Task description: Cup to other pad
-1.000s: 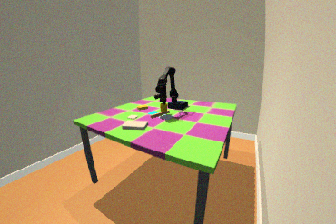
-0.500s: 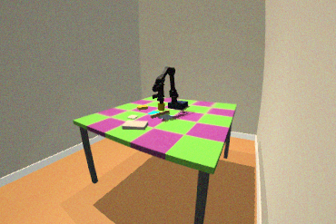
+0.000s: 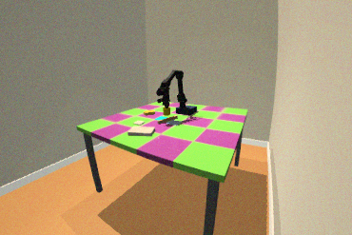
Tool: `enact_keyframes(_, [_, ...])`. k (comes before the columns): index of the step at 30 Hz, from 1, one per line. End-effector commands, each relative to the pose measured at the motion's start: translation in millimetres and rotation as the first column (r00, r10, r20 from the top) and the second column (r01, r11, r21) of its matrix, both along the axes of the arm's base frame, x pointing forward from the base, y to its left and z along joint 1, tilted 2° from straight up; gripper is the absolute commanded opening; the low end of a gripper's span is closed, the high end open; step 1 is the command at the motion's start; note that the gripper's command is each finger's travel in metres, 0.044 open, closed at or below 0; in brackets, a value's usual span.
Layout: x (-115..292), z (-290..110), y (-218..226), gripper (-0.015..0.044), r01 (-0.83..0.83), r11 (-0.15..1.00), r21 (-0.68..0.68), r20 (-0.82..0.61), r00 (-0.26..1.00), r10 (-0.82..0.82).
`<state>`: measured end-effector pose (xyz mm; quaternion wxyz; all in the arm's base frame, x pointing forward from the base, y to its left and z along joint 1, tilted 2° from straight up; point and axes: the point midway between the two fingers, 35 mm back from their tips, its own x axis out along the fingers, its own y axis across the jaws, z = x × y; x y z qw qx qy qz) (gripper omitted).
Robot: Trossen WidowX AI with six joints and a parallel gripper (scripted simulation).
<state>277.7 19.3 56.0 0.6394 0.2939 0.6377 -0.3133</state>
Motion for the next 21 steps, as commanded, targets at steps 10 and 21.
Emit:
enact_keyframes(10, [-3, 3, -28, 0.0, -0.005, 1.0, -0.006, 0.006, 1.0, 0.005])
enact_keyframes(21, [-5, 5, -50, 0.0, -0.005, 1.0, -0.007, 0.006, 1.0, 0.005])
